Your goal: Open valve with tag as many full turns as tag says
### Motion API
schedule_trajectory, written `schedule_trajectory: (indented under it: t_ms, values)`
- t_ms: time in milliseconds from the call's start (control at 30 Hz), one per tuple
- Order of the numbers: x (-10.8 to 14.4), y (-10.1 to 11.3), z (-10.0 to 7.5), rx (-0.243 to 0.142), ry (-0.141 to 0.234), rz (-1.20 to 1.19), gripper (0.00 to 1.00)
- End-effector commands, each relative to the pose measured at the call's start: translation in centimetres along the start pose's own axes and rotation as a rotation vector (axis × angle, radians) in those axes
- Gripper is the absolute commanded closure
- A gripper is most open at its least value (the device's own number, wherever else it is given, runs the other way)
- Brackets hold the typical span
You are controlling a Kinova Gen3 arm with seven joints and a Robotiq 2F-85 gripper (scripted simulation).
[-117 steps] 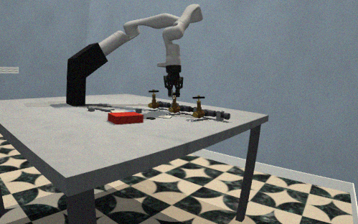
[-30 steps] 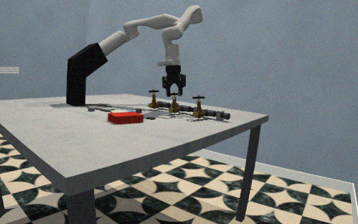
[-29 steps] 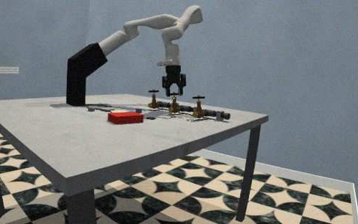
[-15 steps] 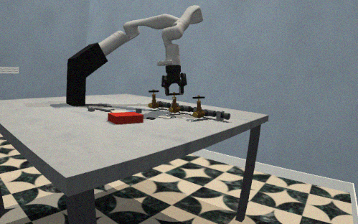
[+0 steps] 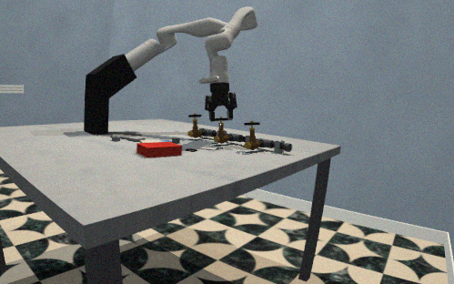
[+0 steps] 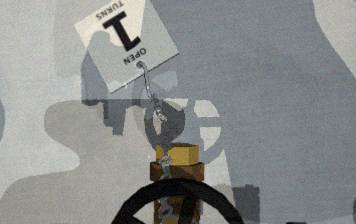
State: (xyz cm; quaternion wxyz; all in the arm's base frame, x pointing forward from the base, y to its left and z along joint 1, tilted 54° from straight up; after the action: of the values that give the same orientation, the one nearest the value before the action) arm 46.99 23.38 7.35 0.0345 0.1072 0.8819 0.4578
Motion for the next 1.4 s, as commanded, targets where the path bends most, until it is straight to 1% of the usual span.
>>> schedule_trajectory:
  t_ms: [0,300,733,1367]
  values:
    - [-0.08,0.00,-0.08,0.000,-0.002,0.005,0.00]
    - [-0.08,0.00,-0.08,0.000,-0.002,0.036,0.00]
    - [-0.08,0.00,-0.08,0.000,-0.002,0.147,0.00]
    - [-0.08,0.00,-0.08,-0.001,-0.002,0.490,0.00]
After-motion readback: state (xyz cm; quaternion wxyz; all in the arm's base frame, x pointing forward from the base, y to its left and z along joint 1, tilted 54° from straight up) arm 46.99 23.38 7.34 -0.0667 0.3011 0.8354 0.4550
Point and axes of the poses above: the point where the finger pads meet when closed, its own z axis out along the fingers, its own x axis across the jaws, y = z × x, the point moved 6 cm from there along -z, back along the fingers, and after that the axes turned 13 degrees about z, right-handed, at the moved point
